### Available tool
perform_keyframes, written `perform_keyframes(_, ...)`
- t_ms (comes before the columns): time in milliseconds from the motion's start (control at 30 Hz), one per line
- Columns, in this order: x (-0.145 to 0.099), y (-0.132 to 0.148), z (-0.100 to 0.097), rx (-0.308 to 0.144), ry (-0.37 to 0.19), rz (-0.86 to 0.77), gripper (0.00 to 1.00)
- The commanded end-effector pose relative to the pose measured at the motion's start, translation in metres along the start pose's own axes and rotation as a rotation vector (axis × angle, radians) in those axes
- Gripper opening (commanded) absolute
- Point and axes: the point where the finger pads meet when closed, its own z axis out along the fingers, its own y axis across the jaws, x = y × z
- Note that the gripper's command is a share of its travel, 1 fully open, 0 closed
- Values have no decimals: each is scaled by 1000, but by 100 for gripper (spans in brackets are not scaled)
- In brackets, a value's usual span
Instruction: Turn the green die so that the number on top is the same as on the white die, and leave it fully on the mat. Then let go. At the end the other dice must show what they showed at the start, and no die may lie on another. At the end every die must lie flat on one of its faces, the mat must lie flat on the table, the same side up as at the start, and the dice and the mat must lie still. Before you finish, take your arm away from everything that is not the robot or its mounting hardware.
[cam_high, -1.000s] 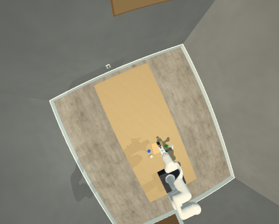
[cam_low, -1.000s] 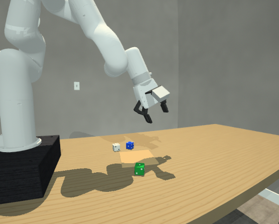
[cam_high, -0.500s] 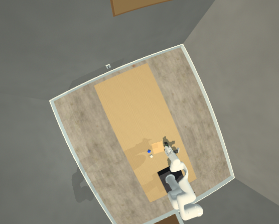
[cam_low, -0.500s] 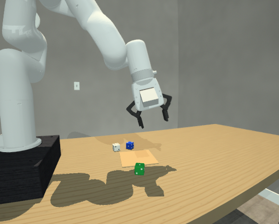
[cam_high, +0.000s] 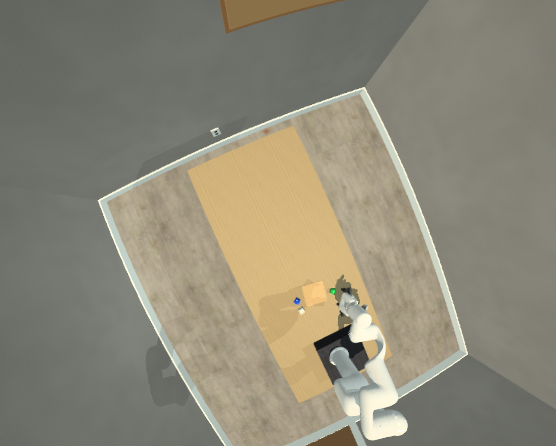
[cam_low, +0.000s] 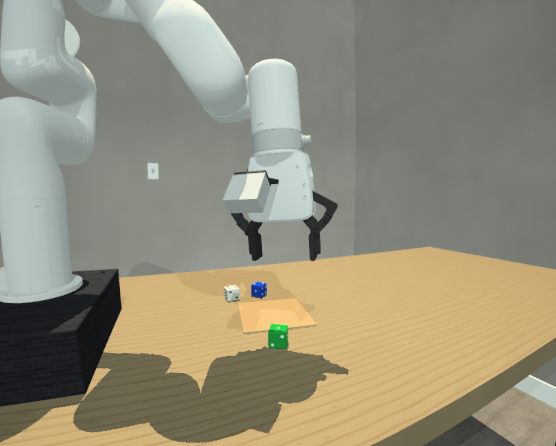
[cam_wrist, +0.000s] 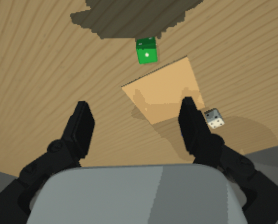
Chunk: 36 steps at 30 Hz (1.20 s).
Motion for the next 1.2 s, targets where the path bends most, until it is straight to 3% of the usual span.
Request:
perform_keyframes(0,20,7,-3,-50,19,98,100)
perform_keyframes(733,25,10,0,-62,24,122,100)
perform_keyframes(867,26,11,17,-62,24,122,100)
perform_keyframes(1000,26,12,47,-62,24,122,100)
perform_keyframes(1067,26,12,47,-62,24,122,100)
perform_keyframes(1167,26,14,69,-62,24,122,100)
